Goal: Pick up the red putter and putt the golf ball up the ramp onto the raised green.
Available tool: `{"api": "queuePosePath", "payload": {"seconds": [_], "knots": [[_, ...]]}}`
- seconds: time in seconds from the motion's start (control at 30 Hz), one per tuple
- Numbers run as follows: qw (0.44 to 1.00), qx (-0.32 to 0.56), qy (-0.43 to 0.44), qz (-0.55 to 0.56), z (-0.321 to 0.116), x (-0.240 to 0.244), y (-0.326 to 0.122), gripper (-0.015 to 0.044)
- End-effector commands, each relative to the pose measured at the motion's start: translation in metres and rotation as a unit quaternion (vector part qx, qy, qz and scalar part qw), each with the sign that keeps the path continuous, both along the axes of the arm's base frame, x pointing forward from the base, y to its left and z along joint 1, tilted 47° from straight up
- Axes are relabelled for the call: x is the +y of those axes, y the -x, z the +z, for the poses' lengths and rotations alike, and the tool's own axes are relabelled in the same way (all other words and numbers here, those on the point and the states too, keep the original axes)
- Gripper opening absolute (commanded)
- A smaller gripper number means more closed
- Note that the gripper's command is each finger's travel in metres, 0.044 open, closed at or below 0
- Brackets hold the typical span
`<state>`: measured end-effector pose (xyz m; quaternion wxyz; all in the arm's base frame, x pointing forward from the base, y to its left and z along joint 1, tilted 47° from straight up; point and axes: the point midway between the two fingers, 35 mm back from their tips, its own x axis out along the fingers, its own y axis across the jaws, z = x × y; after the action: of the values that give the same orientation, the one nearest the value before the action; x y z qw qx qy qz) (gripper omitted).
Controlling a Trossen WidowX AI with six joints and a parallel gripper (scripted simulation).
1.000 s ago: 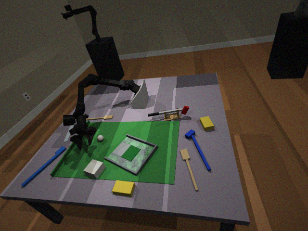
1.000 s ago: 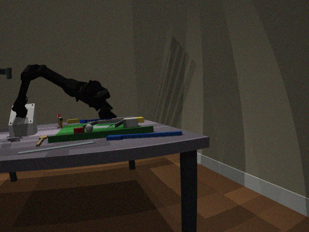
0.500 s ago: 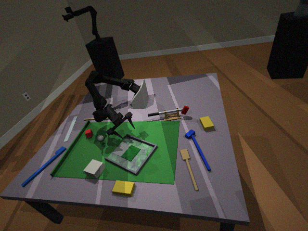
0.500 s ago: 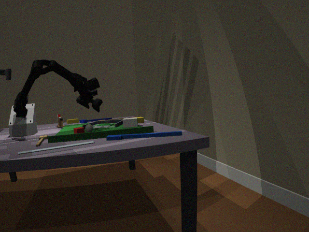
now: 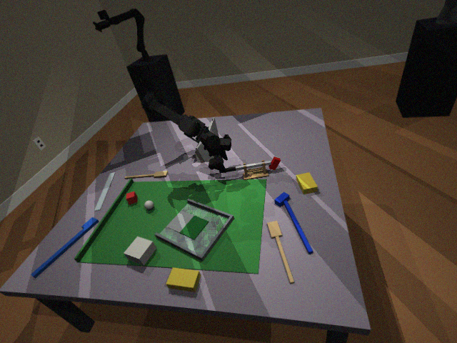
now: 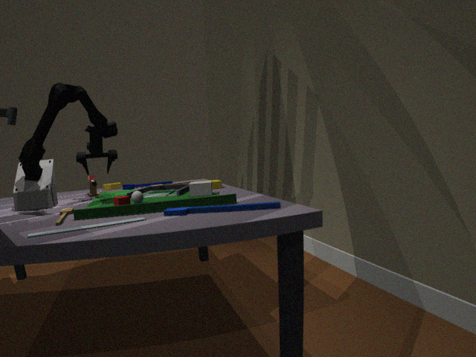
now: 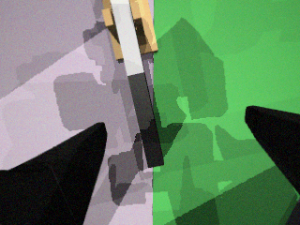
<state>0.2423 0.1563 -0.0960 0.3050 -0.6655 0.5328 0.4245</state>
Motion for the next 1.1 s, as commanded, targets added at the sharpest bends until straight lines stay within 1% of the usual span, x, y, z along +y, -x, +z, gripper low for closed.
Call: {"api": "queuePosePath", "payload": {"seconds": [0.0, 0.43, 0.6, 1.07], "knots": [[0.998, 0.02, 0.041, 0.044, -0.002, -0.007, 0.02, 0.044], [0.998, 0.02, 0.042, 0.043, -0.018, -0.027, 0.015, 0.044], [0.998, 0.02, 0.042, 0.043, -0.032, -0.042, 0.012, 0.044], [0.998, 0.02, 0.042, 0.043, -0.042, -0.052, 0.009, 0.044]]}}
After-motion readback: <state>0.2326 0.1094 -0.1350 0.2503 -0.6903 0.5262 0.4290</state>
